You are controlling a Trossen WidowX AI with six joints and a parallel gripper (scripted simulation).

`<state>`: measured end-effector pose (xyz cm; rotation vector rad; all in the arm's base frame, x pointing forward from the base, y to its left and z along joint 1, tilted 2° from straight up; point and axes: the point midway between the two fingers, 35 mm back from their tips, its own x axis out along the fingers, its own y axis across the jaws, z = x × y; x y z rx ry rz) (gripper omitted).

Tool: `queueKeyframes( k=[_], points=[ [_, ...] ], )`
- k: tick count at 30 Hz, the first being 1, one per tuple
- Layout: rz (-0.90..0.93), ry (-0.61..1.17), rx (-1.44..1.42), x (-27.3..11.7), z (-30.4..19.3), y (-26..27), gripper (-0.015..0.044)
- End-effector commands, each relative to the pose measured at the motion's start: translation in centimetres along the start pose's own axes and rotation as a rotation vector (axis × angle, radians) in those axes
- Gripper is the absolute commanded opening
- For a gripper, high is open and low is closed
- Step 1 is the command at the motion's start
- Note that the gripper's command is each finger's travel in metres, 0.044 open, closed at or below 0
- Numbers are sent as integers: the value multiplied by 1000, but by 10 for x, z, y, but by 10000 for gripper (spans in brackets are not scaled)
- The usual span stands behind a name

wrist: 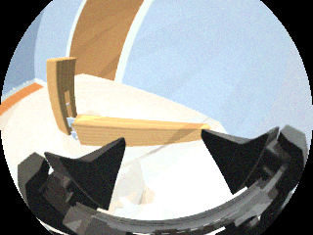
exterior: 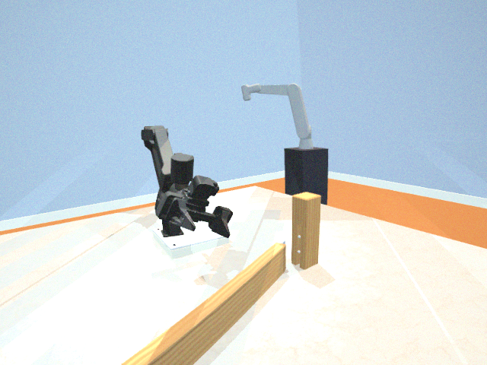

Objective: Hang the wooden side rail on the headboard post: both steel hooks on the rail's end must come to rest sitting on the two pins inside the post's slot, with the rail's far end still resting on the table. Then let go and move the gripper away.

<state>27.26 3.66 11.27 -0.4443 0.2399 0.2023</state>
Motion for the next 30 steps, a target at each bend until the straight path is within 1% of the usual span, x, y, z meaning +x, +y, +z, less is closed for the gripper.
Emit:
queueKeyframes(
  k=[1,5,7,30],
  points=[
    [249,-72,98,-5,15,62,440],
    [497,-105,183,-25,27,120,440],
    [541,-106,196,-29,28,130,440],
    [541,-106,196,-29,28,130,440]
  ],
)
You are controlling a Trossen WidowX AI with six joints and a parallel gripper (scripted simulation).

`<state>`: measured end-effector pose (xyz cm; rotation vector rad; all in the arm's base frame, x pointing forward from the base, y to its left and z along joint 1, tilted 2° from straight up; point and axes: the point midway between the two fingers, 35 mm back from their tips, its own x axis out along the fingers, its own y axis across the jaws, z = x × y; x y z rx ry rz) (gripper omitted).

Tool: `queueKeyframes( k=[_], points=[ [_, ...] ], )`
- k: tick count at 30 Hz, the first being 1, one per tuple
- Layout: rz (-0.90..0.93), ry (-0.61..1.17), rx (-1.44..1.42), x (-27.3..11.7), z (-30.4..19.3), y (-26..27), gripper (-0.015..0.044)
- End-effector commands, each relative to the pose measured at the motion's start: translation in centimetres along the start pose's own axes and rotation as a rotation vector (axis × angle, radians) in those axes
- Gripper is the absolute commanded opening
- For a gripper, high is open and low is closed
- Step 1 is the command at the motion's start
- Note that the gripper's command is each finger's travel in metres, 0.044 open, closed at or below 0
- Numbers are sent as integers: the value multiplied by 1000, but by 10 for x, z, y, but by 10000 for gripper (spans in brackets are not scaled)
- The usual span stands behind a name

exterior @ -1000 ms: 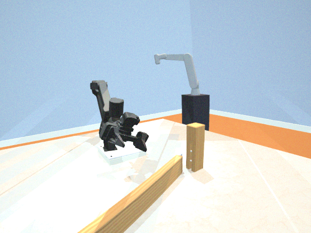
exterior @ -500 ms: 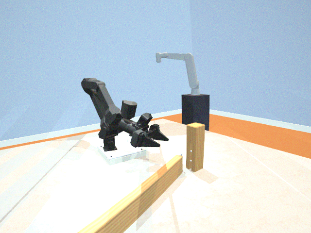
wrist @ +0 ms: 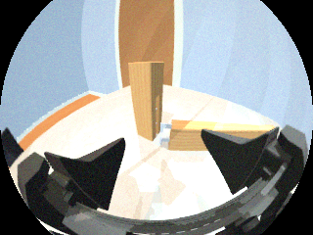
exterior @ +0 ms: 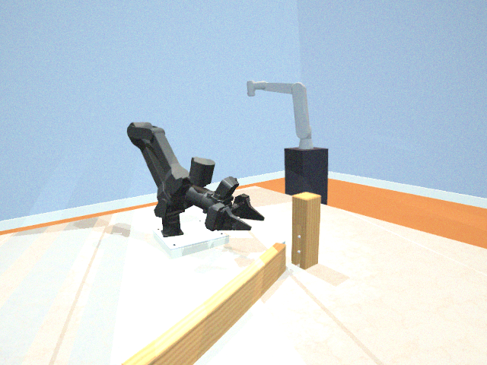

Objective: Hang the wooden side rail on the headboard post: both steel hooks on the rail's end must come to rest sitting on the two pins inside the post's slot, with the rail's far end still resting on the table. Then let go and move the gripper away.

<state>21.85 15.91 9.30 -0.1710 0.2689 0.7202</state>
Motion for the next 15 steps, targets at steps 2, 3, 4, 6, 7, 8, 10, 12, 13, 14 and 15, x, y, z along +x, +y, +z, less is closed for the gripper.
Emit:
queueKeyframes(
  k=[2,3,4,6,7,8,10,12,13,14,15],
  points=[
    [17,22,-17,4,1,-1,440],
    [34,52,-43,8,3,-3,440],
    [57,86,-73,12,4,-6,440],
    [108,149,-126,20,8,-12,440],
    [135,177,-148,23,10,-15,440],
    [165,202,-168,25,12,-18,440],
    [226,243,-201,29,17,-25,440],
    [289,272,-225,31,24,-33,440],
    [322,282,-233,31,27,-37,440],
    [354,289,-240,31,32,-41,440],
    [385,292,-244,30,36,-45,440]
  ],
)
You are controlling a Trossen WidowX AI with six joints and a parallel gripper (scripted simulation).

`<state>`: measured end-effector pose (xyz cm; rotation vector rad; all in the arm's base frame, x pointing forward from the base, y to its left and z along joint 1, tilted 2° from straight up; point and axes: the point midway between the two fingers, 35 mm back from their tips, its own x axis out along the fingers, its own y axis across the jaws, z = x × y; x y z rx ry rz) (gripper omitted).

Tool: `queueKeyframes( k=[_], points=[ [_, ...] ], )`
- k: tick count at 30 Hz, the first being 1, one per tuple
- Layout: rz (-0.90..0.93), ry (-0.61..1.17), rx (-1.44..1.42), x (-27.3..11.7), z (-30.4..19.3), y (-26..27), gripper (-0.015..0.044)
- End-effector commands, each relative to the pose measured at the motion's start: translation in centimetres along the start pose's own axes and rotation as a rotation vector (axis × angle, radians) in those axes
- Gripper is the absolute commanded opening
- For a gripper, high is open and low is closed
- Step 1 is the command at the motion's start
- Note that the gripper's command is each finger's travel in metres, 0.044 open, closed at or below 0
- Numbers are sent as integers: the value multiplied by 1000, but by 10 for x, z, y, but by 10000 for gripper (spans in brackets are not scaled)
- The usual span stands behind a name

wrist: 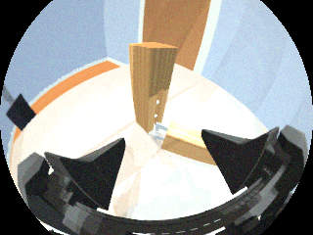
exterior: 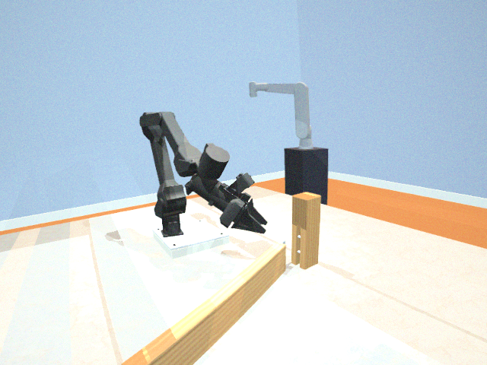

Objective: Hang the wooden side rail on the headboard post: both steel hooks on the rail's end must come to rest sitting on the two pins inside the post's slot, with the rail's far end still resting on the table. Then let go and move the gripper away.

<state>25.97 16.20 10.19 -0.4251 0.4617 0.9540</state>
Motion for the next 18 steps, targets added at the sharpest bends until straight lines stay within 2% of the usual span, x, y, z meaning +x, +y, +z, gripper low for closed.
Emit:
queueKeyframes(
  k=[1,5,18],
  points=[
    [183,30,-69,-11,18,-27,440],
    [251,10,-79,-20,27,-39,440],
    [251,10,-79,-20,27,-39,440]
  ],
)
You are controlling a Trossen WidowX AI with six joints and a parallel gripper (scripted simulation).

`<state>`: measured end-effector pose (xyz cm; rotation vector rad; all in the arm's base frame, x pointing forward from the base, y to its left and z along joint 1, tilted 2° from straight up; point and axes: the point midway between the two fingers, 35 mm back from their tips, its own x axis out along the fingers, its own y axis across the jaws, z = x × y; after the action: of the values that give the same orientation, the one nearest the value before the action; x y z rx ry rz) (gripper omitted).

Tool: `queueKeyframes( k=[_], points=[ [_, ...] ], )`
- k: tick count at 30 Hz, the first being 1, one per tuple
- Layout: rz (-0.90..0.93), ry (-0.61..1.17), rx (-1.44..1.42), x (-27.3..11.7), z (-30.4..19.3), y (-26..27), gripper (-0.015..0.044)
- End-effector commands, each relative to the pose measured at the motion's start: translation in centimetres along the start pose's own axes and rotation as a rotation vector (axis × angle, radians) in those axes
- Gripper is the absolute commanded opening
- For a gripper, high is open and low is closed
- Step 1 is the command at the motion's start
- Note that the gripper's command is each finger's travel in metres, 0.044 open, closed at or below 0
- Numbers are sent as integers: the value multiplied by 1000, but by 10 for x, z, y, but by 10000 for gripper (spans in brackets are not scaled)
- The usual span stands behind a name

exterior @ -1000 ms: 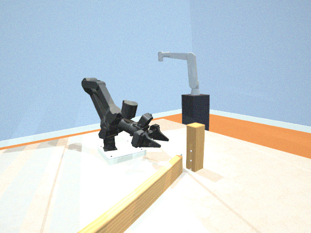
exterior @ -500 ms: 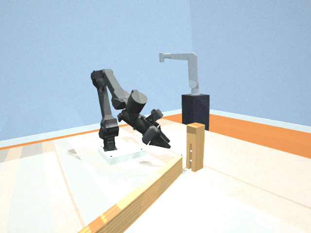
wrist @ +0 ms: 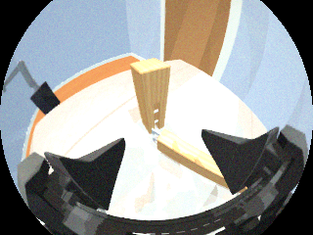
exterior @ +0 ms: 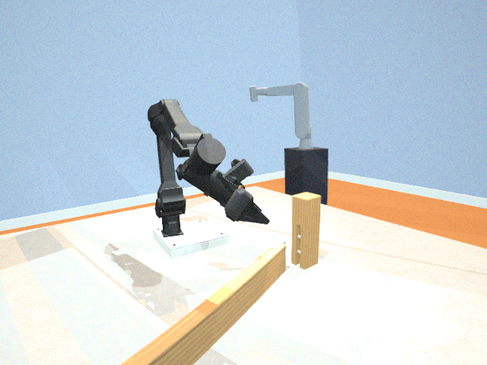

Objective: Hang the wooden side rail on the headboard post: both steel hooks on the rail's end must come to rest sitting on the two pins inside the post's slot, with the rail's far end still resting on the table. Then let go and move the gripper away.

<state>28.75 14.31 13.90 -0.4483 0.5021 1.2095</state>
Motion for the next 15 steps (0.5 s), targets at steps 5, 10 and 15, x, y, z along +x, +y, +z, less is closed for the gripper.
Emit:
queueKeyframes(
  k=[5,10,15],
  points=[
    [4,-5,-7,-1,1,-1,440],
    [4,-5,-7,-1,1,-1,440],
    [2,50,157,1,3,-8,440]
  ],
)
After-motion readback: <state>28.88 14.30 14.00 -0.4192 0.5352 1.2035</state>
